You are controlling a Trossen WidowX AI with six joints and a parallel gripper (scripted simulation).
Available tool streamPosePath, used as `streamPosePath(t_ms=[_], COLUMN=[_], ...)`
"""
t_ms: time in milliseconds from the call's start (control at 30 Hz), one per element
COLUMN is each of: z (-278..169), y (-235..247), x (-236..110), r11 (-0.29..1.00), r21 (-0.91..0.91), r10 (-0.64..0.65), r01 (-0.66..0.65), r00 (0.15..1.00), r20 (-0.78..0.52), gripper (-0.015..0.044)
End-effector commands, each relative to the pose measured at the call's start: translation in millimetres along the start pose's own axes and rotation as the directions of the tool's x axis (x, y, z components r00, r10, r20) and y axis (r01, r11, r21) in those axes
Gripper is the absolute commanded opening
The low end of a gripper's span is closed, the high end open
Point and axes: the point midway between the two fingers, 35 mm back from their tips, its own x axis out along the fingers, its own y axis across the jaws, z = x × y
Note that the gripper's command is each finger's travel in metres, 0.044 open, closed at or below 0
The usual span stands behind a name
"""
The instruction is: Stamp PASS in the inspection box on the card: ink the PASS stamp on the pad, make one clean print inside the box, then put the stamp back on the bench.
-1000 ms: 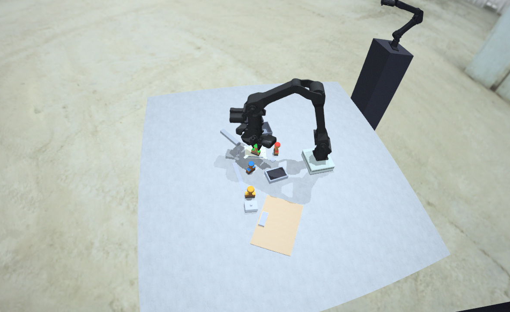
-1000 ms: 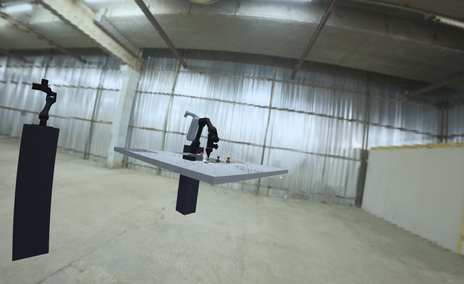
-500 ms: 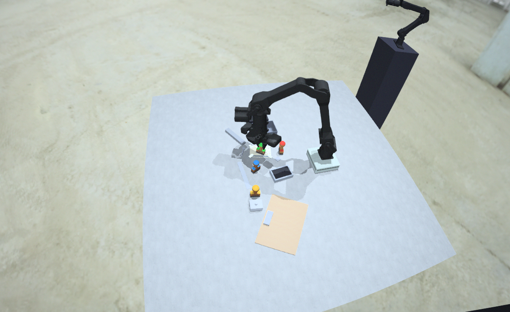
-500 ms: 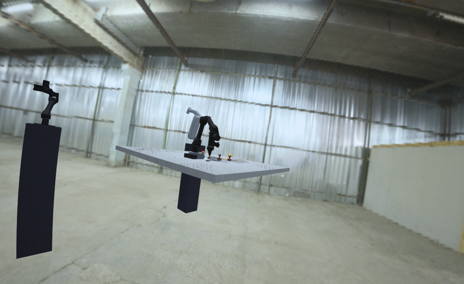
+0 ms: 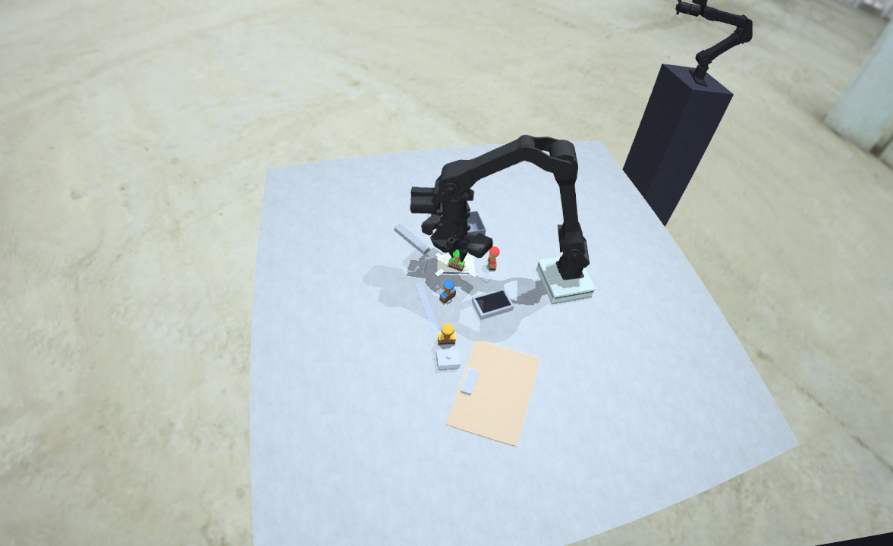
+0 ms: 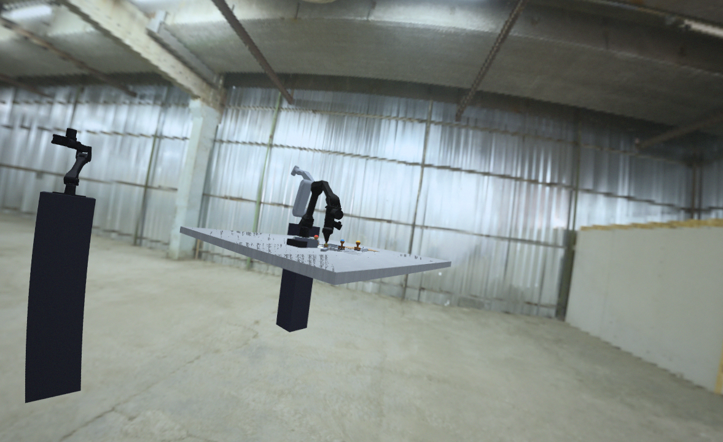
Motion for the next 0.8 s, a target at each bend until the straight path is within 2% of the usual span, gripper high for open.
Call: streamPosePath(t_ms=[0, 767], z=[-0.2, 0.3], y=[-0.6, 1.2], x=[-0.9, -17.5], r11=[1.000, 1.000], r21=[-0.001, -0.001], r10=[-0.003, -0.003], r01=[0.003, 0.003], r00=[1.000, 1.000], r20=[-0.003, -0.003], gripper=[0.0000, 0.0000])
